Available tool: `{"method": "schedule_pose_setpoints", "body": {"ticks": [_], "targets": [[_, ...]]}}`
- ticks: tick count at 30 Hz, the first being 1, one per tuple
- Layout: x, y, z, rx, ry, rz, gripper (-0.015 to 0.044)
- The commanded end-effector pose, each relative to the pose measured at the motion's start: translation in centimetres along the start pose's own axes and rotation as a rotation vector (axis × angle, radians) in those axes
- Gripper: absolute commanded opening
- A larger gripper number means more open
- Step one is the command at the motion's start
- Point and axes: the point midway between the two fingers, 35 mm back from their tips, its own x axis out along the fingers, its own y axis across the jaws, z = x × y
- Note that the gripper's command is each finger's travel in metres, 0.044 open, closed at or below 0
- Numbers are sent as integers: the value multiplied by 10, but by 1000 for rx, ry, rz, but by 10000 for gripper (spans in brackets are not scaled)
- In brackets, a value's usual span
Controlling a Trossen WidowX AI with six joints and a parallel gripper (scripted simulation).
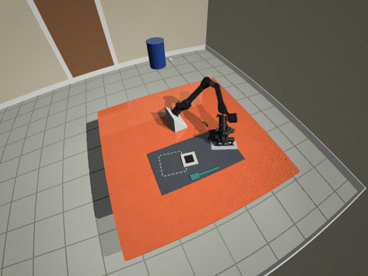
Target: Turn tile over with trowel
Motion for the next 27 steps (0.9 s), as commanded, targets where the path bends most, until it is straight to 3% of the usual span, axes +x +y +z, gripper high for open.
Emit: {"method": "schedule_pose_setpoints", "body": {"ticks": [1,16,27], "targets": [[0,0,0,-3,0,-2,9],[-38,-46,0,-2,2,-1,0],[8,-71,-48,-26,-109,19,0]]}}
